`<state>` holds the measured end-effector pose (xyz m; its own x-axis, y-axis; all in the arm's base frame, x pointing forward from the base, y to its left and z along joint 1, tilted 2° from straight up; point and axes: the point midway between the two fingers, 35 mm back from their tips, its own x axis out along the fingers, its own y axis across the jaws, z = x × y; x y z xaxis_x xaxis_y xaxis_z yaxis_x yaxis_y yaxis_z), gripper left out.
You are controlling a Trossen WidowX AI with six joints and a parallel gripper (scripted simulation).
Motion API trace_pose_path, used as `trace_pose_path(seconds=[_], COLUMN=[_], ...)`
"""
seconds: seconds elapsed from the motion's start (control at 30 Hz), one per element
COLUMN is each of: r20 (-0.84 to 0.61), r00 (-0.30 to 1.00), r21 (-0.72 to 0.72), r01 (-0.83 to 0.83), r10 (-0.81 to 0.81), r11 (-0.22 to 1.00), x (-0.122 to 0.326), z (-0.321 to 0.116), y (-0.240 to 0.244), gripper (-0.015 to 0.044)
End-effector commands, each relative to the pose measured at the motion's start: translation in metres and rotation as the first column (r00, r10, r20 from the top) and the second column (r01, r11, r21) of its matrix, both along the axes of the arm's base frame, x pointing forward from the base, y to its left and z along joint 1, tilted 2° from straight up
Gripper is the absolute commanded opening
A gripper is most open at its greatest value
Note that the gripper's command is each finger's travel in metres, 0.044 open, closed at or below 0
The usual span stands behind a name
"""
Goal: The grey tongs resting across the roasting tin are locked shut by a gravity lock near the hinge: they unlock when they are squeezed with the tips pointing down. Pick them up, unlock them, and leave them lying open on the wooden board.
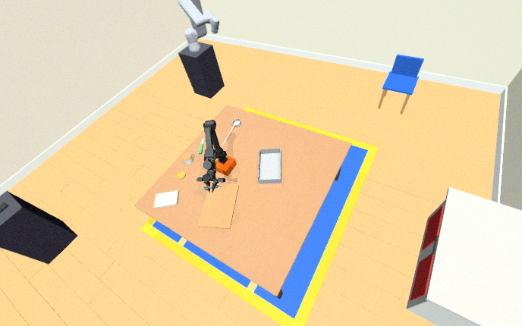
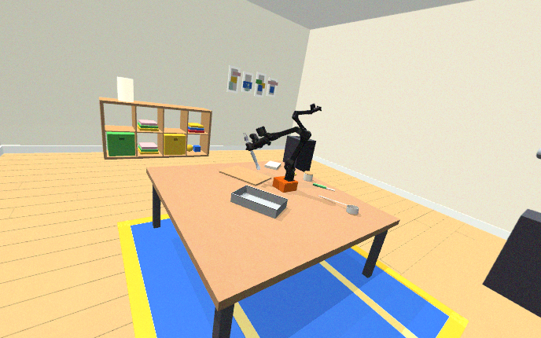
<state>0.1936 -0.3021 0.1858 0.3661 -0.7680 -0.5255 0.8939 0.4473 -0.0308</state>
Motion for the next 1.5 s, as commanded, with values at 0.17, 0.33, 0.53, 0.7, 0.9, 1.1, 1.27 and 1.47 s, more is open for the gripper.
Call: trace_pose_path(seconds=[0.17,0.33,0.53,0.7,0.9,1.1,1.27,1.47], r20=[-0.063,-0.099,-0.141,-0.174,-0.212,-0.247,-0.275,-0.305], r00=[0.998,0.995,0.990,0.984,0.976,0.967,0.959,0.948], r21=[0.120,0.189,0.270,0.337,0.414,0.488,0.547,0.613], r01=[0.004,0.009,0.019,0.031,0.049,0.071,0.093,0.121], r10=[0.004,0.010,0.020,0.030,0.044,0.060,0.074,0.092], r11=[0.993,0.982,0.963,0.941,0.909,0.870,0.832,0.781], x=[0.005,0.007,0.008,0.009,0.009,0.008,0.007,0.006], z=[-0.007,-0.012,-0.018,-0.023,-0.028,-0.032,-0.036,-0.039], y=[-0.009,-0.013,-0.016,-0.017,-0.018,-0.019,-0.018,-0.017], gripper=[-0.0150,-0.0150,-0.0150,-0.0150,-0.0150,-0.0150,-0.0150,-0.0150])
